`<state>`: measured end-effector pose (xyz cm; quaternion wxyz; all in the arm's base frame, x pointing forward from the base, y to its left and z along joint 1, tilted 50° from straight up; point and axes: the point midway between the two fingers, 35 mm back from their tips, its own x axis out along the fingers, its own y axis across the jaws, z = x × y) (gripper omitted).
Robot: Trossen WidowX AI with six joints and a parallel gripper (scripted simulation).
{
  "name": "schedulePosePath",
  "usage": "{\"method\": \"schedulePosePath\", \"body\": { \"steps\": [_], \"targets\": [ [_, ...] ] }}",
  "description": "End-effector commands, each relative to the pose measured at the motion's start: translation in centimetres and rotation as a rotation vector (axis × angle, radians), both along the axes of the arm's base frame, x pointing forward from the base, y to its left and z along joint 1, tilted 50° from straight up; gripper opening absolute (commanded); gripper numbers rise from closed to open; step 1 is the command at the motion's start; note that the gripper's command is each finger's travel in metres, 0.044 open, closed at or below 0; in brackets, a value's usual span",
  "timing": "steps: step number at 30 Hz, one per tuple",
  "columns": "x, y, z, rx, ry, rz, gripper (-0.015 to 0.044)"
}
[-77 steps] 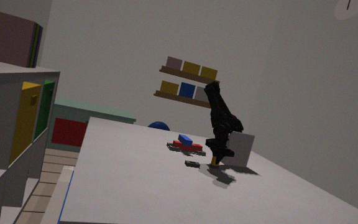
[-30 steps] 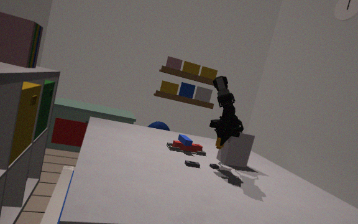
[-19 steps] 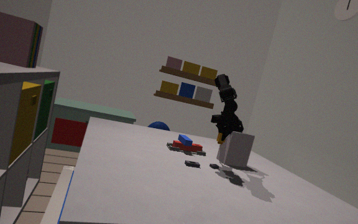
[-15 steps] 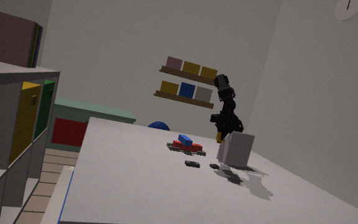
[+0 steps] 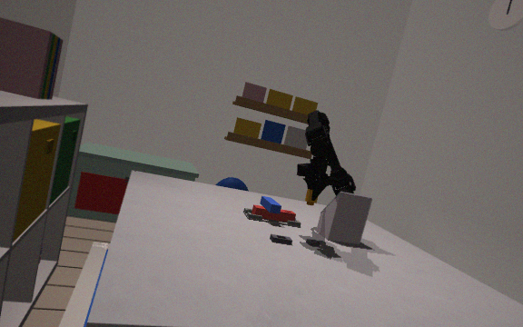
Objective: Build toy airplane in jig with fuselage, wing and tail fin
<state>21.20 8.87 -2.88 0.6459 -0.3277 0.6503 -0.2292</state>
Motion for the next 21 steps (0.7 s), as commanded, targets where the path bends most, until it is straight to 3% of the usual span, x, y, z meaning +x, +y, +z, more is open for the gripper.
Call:
{"method": "schedulePosePath", "body": {
  "steps": [1,21],
  "targets": [
    [0.6,-1.0,1.0,0.009,-0.009,0.003,0.0000],
    [1.8,-6.1,5.1,0.023,-0.036,-0.010,0.0000]
  ]
}}
